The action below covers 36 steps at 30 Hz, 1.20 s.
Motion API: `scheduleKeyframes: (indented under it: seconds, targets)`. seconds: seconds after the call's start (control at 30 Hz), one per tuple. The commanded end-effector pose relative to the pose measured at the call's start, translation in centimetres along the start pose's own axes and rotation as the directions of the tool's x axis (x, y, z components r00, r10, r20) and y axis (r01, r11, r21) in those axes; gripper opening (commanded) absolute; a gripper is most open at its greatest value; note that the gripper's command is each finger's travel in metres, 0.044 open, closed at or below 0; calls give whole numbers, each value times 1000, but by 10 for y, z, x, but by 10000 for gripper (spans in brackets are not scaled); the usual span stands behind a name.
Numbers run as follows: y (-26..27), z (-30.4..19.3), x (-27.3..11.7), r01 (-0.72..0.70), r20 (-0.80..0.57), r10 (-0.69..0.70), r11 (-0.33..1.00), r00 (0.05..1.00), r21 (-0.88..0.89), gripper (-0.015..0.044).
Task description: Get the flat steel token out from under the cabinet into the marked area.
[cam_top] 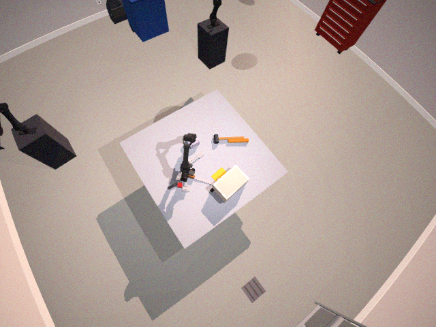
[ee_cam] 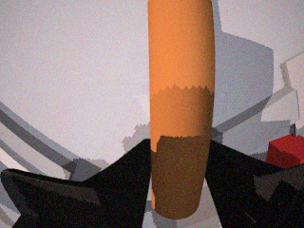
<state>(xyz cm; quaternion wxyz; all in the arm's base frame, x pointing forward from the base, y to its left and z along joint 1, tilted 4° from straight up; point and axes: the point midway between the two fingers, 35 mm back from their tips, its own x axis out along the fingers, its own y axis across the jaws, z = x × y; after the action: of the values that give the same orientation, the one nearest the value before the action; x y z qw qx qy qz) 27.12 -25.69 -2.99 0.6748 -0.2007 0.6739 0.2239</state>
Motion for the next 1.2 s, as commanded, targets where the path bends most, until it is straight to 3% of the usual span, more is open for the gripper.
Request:
scheduleKeyframes:
  seconds: [0.0, 1.17]
  targets:
    - [0, -9, 1, -1, -2, 1, 1000, 1000, 4, 0]
    - [2, -58, 3, -3, -9, 3, 1000, 1000, 4, 0]
